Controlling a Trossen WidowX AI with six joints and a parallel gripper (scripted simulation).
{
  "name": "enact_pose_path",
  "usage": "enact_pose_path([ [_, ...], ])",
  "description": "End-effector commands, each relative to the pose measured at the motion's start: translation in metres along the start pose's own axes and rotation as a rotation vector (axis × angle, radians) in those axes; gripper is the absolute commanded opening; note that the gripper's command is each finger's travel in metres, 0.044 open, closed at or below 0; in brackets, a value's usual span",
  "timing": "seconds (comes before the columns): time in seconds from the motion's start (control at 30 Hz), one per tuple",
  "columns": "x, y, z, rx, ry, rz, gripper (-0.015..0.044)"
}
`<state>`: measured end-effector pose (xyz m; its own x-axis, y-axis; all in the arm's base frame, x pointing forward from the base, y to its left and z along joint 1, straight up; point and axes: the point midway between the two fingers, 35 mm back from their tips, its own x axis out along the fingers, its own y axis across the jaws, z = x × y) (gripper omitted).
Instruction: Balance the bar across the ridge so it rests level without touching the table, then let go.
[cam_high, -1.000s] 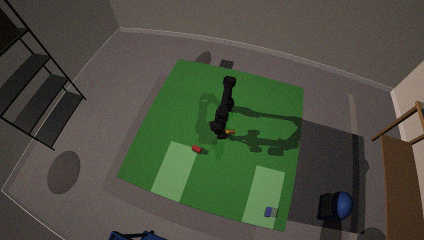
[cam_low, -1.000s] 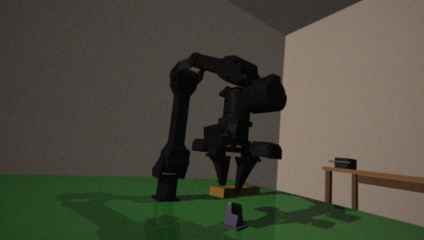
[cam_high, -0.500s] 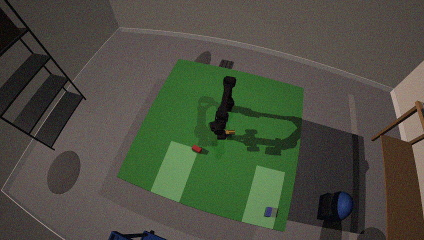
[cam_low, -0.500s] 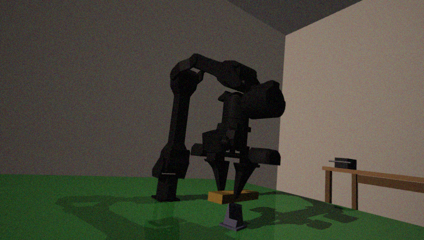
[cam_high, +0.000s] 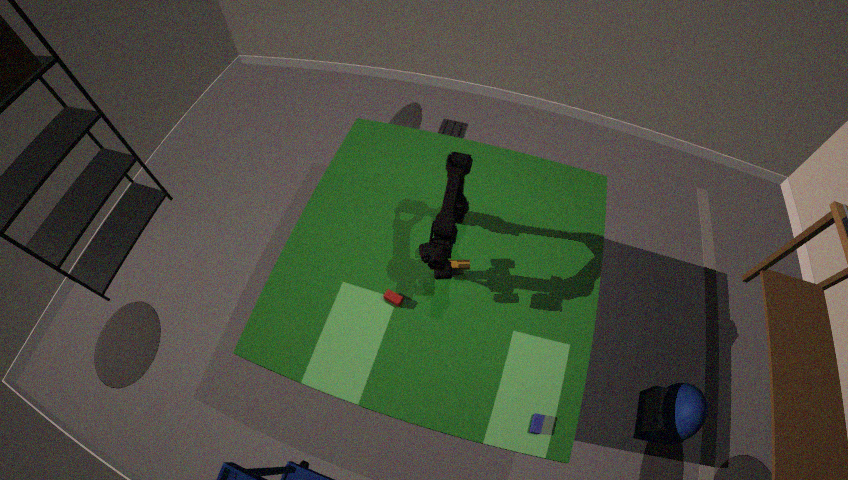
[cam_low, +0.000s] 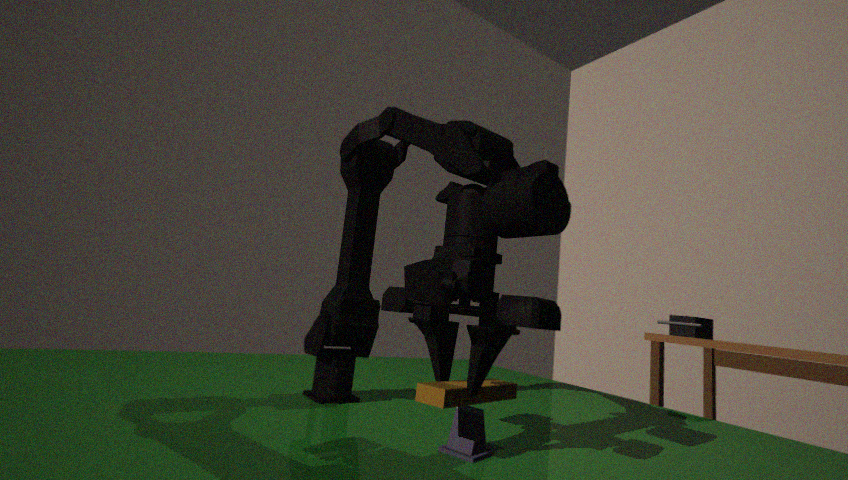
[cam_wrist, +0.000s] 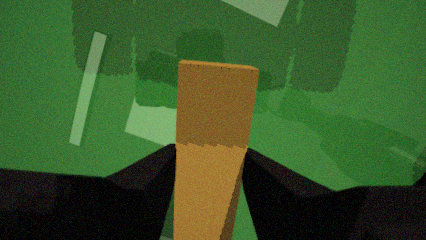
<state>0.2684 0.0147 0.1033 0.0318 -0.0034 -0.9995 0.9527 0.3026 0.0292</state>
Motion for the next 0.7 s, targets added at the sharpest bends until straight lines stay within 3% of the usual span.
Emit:
enact_pose_path([
  [0.0, 0.0010, -0.0006, -0.0009, -0.001, 0.006, -0.002, 0.0000],
  [0.67, 0.0027, -0.0006, -0.0010, -0.001, 0.006, -0.002, 0.0000],
])
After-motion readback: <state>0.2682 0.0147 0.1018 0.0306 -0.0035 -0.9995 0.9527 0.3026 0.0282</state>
